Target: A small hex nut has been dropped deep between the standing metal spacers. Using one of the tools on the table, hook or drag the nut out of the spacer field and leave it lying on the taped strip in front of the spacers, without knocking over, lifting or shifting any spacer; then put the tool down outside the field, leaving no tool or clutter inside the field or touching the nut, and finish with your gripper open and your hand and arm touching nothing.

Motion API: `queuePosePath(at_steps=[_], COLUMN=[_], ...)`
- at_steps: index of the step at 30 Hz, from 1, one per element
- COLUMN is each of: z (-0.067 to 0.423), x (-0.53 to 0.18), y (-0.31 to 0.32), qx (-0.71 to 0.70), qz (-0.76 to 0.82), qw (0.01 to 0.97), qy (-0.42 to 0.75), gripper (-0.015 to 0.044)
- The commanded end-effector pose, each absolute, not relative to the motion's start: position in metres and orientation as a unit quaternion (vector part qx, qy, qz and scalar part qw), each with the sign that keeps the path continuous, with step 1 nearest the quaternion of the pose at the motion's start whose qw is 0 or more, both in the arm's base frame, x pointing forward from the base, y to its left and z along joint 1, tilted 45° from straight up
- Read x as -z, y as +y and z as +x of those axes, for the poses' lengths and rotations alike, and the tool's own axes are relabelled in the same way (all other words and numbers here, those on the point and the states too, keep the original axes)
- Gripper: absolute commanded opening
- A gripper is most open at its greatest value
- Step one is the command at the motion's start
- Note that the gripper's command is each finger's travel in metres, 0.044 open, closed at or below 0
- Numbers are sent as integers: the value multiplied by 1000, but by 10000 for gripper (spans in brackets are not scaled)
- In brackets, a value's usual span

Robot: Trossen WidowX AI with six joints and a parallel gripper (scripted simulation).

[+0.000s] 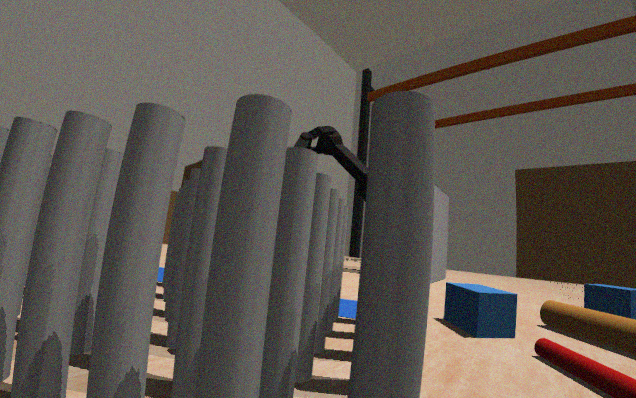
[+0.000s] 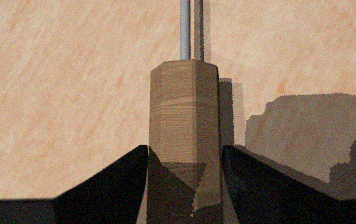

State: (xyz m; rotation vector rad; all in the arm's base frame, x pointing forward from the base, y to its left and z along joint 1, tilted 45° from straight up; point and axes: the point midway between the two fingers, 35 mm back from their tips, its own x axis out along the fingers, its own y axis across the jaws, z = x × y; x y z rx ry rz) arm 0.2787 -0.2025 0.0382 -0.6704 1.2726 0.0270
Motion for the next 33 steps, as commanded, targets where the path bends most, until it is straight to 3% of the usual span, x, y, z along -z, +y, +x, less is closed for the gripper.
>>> queuePosePath(at_steps=[1, 33], z=[274, 273], x=[-41, -53], y=[-204, -194], qx=[-12, -10], qz=[-308, -308], qw=[752, 752], qy=[583, 583], gripper=[0, 0])
